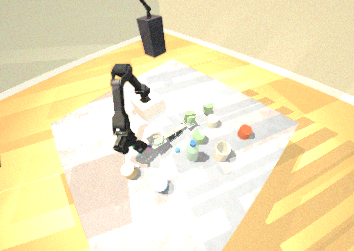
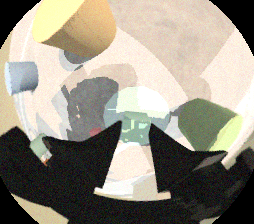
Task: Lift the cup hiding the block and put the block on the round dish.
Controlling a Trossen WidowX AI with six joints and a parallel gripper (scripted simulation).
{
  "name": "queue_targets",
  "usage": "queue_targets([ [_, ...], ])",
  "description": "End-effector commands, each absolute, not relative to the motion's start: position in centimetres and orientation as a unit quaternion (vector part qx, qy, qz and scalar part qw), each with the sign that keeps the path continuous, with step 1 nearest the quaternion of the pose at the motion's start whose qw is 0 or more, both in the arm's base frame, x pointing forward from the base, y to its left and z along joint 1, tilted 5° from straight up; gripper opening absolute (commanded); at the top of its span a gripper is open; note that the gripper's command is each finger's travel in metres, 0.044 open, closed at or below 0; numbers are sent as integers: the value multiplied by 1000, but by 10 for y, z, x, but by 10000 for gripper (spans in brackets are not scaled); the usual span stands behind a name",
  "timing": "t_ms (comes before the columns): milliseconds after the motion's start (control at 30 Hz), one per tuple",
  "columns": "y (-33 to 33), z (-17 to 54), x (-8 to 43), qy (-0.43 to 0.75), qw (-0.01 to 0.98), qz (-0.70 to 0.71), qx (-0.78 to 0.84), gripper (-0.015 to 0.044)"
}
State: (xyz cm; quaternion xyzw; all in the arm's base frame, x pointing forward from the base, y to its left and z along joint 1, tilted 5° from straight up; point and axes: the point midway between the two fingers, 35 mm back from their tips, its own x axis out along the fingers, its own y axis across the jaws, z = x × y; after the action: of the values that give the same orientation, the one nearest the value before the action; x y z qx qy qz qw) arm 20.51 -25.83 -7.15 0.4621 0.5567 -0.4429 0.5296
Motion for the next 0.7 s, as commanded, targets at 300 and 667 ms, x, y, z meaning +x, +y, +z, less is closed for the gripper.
queue_targets([
  [300,-257,-64,207,567,552,-429,435,440],
  [667,-259,-15,204,560,528,-443,460,440],
])
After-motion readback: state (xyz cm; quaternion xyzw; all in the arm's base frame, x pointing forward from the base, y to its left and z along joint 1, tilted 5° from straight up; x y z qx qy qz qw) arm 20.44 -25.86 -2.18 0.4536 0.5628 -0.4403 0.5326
